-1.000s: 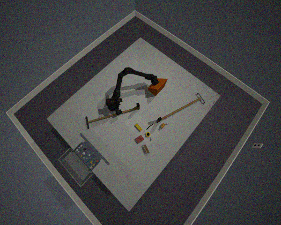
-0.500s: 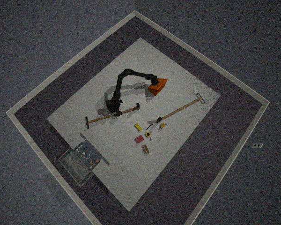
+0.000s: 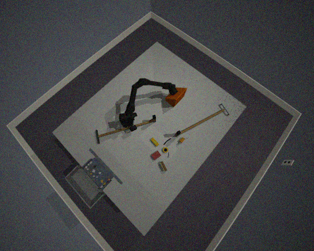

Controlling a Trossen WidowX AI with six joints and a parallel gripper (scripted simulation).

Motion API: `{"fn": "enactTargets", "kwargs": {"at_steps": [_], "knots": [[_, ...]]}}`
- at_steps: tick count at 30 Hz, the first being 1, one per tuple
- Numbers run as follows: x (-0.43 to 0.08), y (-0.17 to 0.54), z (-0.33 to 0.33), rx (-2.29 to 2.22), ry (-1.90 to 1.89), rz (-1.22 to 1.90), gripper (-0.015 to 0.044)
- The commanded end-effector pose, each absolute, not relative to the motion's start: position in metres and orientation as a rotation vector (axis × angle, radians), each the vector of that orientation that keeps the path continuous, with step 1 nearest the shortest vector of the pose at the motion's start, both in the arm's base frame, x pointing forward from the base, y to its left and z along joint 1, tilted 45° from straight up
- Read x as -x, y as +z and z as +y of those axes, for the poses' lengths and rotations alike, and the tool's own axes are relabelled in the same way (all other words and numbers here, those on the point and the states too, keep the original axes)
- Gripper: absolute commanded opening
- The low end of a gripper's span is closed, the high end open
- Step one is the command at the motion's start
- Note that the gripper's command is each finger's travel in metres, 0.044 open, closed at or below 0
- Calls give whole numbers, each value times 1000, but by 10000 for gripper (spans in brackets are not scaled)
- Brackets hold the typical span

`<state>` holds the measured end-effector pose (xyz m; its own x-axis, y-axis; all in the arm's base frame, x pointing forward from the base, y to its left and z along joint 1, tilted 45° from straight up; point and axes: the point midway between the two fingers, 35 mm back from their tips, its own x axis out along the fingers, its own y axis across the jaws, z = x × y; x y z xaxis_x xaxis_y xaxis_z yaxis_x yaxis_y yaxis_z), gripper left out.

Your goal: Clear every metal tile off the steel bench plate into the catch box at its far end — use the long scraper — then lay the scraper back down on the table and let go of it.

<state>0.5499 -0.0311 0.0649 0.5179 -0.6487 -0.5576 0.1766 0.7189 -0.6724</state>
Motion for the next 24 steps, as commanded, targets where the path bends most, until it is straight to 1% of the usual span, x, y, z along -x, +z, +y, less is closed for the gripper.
{"fn": "enactTargets", "kwargs": {"at_steps": [1,24], "knots": [[-552,64,-26,593,-533,892,0],[-562,50,-11,592,-533,892,0]]}}
